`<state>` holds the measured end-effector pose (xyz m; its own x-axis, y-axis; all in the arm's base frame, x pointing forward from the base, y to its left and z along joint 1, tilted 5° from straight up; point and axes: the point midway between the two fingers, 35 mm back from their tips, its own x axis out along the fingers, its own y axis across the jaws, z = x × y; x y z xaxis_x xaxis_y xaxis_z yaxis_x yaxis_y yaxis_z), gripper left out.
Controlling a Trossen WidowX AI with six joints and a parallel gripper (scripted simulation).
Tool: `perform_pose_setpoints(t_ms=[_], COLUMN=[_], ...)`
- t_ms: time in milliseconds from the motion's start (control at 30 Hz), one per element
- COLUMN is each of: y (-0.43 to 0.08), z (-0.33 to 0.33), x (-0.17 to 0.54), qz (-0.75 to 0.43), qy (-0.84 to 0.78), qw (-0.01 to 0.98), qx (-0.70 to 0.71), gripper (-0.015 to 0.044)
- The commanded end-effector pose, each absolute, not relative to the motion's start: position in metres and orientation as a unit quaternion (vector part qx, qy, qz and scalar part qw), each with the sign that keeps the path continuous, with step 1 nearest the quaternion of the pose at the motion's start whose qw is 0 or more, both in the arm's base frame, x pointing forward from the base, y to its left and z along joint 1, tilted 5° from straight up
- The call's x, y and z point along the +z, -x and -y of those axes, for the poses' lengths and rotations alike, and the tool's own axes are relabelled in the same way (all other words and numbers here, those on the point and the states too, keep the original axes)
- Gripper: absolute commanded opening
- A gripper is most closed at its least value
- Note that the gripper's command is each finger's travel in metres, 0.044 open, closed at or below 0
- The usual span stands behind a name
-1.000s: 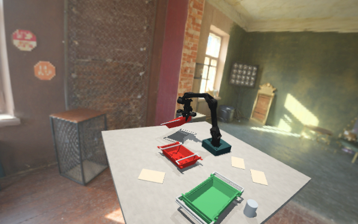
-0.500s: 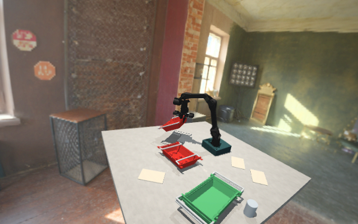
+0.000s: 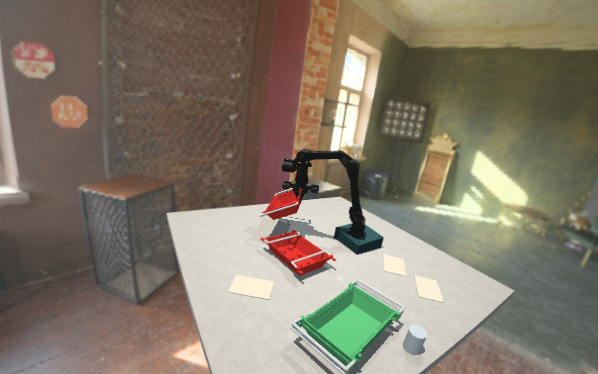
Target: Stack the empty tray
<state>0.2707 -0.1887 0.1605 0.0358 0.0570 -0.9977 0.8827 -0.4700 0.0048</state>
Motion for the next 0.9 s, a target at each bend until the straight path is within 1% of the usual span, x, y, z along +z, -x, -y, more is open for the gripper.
perform_pose_setpoints(t_ms=[0,867], y=[-0.279,-0.314], z=[0.176,0.081], x=[0.170,0.178], qz=[-0.380,-0.469], qy=[-0.621,-0.555], qw=[0.381,0.477], qx=[-0.570,-0.495], gripper=[0.0000,0.0000])
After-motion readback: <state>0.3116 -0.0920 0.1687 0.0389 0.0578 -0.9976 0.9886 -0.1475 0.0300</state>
